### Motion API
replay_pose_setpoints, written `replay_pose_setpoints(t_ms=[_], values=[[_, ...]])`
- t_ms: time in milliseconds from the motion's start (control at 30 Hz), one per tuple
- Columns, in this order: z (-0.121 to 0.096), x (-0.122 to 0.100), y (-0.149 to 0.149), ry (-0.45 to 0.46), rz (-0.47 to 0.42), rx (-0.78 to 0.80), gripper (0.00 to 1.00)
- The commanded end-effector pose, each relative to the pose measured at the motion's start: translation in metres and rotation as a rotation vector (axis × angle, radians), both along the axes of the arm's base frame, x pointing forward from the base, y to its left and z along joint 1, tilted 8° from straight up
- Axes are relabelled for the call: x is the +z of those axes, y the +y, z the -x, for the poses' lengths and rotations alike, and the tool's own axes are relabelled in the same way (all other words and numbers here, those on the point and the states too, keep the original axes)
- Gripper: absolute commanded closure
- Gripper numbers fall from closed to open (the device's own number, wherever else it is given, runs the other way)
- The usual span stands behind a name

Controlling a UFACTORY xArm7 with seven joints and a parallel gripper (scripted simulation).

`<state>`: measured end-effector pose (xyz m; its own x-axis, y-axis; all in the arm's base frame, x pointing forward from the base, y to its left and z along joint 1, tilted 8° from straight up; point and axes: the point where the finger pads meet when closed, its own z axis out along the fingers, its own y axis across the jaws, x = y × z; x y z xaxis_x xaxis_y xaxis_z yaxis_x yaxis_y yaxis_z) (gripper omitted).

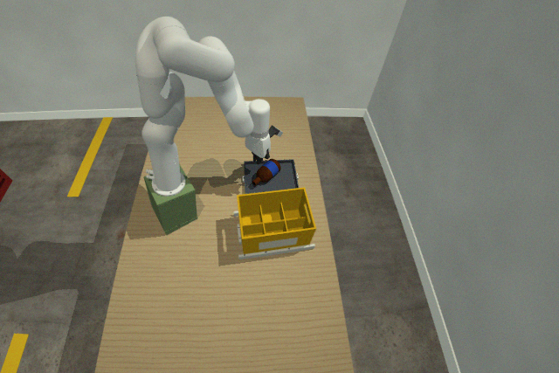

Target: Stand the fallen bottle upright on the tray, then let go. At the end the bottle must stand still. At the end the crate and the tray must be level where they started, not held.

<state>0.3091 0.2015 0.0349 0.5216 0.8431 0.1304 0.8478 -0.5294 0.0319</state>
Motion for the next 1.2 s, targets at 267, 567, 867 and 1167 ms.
replay_pose_setpoints(t_ms=[267, 567, 867, 1167], values=[[-0.0011, 0.0009, 0.0005, -0.003, -0.001, 0.000, 1.00], [-0.0011, 0.0009, 0.0005, -0.003, -0.001, 0.000, 1.00], [-0.0011, 0.0009, 0.0005, -0.003, -0.001, 0.000, 1.00], [-0.0011, 0.0009, 0.0005, -0.003, -0.001, 0.000, 0.35]])
